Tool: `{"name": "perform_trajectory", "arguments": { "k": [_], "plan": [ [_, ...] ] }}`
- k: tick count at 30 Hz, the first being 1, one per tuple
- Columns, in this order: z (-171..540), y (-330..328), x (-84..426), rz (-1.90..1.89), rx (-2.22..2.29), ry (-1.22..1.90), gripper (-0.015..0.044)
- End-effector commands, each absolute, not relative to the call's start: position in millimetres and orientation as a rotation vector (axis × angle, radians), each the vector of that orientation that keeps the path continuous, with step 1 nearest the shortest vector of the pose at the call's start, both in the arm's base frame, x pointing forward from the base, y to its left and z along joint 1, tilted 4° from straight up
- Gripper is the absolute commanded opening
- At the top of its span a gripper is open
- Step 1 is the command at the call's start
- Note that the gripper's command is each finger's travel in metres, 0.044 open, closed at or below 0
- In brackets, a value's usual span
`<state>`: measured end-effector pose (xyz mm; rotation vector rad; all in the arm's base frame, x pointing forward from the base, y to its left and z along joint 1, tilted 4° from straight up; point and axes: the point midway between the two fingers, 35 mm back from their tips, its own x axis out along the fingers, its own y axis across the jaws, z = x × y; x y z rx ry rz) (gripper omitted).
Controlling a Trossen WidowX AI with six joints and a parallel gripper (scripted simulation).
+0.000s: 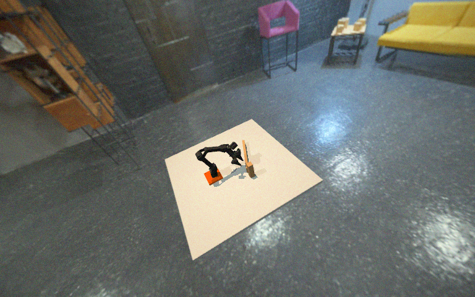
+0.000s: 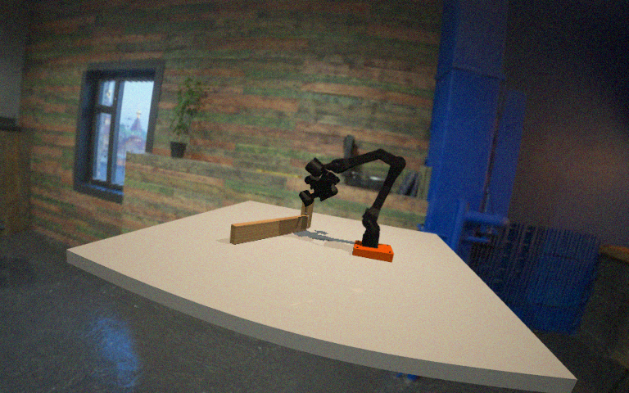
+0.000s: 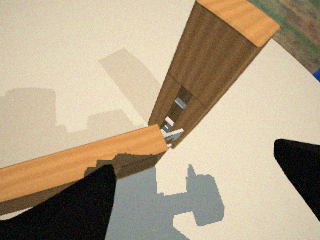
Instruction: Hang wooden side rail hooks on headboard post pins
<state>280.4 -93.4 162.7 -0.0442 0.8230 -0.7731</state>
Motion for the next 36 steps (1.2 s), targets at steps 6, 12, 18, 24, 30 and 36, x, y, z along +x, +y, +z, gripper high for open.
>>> {"name": "perform_trajectory", "arguments": {
  "k": [6, 12, 18, 24, 30, 36],
  "plan": [
    [168.1, -84.9, 317.7, -0.206, -0.54, 1.268, 0.044],
    [170.7, -79.3, 336.0, 0.284, -0.799, 1.396, 0.044],
    [173.3, -74.0, 349.8, 0.791, -0.99, 1.355, 0.044],
    [173.6, -73.4, 351.2, 0.848, -1.008, 1.34, 0.044],
    [173.6, -73.4, 351.2, 0.848, -1.008, 1.34, 0.044],
    [168.0, -73.8, 351.9, 0.848, -1.008, 1.34, 0.044]
  ]
}}
